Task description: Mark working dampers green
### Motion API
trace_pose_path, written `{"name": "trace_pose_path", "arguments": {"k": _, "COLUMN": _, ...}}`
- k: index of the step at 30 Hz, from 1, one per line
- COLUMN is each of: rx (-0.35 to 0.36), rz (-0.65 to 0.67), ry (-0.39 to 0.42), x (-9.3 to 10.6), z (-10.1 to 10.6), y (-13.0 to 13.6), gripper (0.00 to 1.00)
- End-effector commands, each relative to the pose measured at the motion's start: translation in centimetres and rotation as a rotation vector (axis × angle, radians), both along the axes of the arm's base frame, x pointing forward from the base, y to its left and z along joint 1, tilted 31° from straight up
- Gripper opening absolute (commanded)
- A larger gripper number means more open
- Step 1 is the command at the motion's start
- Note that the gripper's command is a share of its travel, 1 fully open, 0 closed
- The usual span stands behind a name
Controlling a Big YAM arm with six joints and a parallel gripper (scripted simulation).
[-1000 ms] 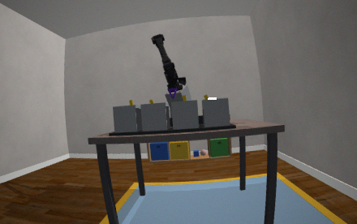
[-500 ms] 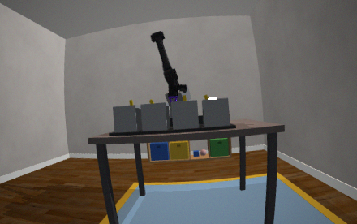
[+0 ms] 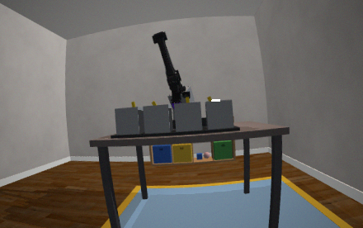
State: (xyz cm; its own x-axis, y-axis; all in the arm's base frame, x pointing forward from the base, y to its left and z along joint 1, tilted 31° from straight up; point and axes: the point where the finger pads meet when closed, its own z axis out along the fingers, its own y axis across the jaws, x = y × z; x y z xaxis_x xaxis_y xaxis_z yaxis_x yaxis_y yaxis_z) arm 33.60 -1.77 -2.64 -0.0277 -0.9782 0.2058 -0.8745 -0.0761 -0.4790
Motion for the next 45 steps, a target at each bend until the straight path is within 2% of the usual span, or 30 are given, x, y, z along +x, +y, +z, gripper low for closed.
{"name": "trace_pose_path", "arguments": {"k": 1, "rx": -0.004, "rz": 0.004, "ry": -0.001, "x": 0.6, "z": -0.5, "y": -0.4, "gripper": 0.00}}
{"name": "trace_pose_path", "arguments": {"k": 20, "rx": -0.004, "rz": 0.006, "ry": 0.009, "x": 0.4, "z": -0.9, "y": -0.3, "gripper": 0.00}}
{"name": "trace_pose_path", "arguments": {"k": 26, "rx": 0.001, "rz": 0.009, "ry": -0.006, "x": 0.7, "z": -1.2, "y": 2.3, "gripper": 0.00}}
{"name": "trace_pose_path", "arguments": {"k": 30, "rx": 0.001, "rz": 0.009, "ry": -0.004, "x": 0.7, "z": -1.4, "y": 2.8, "gripper": 0.00}}
{"name": "trace_pose_path", "arguments": {"k": 33, "rx": 0.000, "rz": -0.017, "ry": 0.002, "x": 0.4, "z": -1.5, "y": 1.9, "gripper": 0.00}}
{"name": "trace_pose_path", "arguments": {"k": 45, "rx": 0.001, "rz": -0.004, "ry": 0.002, "x": 0.4, "z": -1.5, "y": 2.4, "gripper": 0.00}}
